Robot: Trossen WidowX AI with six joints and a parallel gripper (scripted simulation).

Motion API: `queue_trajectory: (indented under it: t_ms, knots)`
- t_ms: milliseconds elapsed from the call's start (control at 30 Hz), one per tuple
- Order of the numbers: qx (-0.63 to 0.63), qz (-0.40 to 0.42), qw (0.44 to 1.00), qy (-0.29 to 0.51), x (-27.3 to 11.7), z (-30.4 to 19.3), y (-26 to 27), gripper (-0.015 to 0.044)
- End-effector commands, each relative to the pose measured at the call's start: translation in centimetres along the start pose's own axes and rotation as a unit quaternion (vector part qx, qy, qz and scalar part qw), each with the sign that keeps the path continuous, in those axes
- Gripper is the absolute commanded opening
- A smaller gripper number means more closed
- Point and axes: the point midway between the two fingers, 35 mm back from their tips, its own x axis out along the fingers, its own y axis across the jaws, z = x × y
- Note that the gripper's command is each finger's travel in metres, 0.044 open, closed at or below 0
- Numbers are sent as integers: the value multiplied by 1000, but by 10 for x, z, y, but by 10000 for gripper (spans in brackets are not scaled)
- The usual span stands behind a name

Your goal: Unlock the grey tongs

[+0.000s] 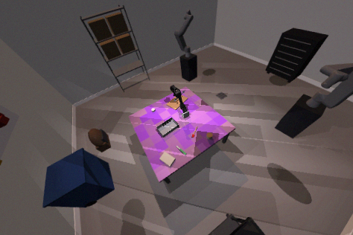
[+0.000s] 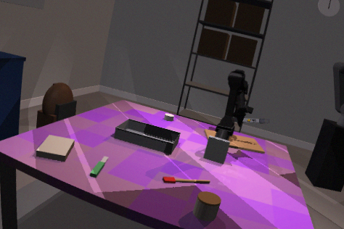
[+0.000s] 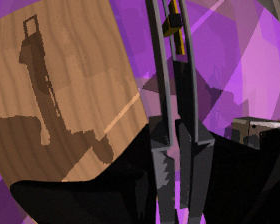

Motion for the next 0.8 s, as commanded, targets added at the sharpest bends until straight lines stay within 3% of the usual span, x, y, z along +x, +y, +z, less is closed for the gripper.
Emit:
queue_trajectory:
  t_ms: [0,767]
  knots:
    - [-5,25,999,28,-6,2,5,-150]
    - [-59,192,975,99,-43,18,33,-150]
